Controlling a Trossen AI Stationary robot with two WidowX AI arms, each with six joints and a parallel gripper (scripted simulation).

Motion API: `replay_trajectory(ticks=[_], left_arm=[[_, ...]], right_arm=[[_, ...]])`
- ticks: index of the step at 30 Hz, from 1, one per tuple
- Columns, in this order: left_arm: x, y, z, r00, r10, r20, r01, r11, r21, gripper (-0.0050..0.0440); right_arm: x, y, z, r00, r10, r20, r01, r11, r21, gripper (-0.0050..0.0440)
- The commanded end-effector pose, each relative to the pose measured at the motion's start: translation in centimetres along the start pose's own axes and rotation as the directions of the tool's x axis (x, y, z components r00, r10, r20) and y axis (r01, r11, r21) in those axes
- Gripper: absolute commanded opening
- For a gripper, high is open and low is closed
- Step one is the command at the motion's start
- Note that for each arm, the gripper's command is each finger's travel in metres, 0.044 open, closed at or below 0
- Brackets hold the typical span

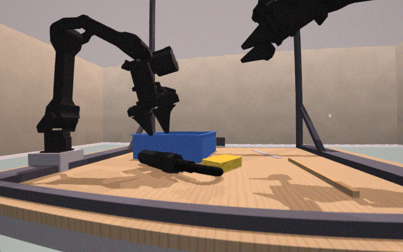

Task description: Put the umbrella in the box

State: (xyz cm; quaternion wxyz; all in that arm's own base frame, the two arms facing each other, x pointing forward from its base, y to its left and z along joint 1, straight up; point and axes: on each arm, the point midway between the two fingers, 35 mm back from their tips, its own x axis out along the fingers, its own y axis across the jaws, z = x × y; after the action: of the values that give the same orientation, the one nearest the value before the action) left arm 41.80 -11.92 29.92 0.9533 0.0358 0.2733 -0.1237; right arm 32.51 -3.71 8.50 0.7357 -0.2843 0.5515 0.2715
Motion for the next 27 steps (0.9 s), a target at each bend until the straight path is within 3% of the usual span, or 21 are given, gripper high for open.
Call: replay_trajectory(ticks=[1,7,13,15,20,27], left_arm=[[-0.8,0.0,0.8,1.0,-0.001,0.026,0.001,1.0,-0.001,0.04],[-0.8,0.0,0.8,1.0,-0.001,0.026,0.001,1.0,-0.001,0.04],[-0.8,0.0,0.8,1.0,-0.001,0.026,0.001,1.0,-0.001,0.04],[-0.8,0.0,0.8,1.0,-0.001,0.026,0.001,1.0,-0.001,0.04],[-0.8,0.0,0.8,1.0,-0.001,0.026,0.001,1.0,-0.001,0.04],[-0.8,0.0,0.8,1.0,-0.001,0.026,0.001,1.0,-0.001,0.04]], right_arm=[[-0.3,-0.7,0.6,1.0,0.019,0.003,-0.018,0.981,-0.192,0.0389],[0.2,-0.9,0.9,0.997,0.06,-0.039,-0.072,0.873,-0.482,0.0389],[0.8,-1.0,1.2,0.992,0.087,-0.086,-0.122,0.691,-0.712,0.0389],[0.8,-1.0,1.2,0.992,0.087,-0.086,-0.122,0.691,-0.712,0.0389],[1.3,-1.1,1.5,0.985,0.101,-0.137,-0.168,0.453,-0.876,0.0389],[1.9,-1.1,1.8,0.976,0.099,-0.192,-0.206,0.164,-0.965,0.0389]])
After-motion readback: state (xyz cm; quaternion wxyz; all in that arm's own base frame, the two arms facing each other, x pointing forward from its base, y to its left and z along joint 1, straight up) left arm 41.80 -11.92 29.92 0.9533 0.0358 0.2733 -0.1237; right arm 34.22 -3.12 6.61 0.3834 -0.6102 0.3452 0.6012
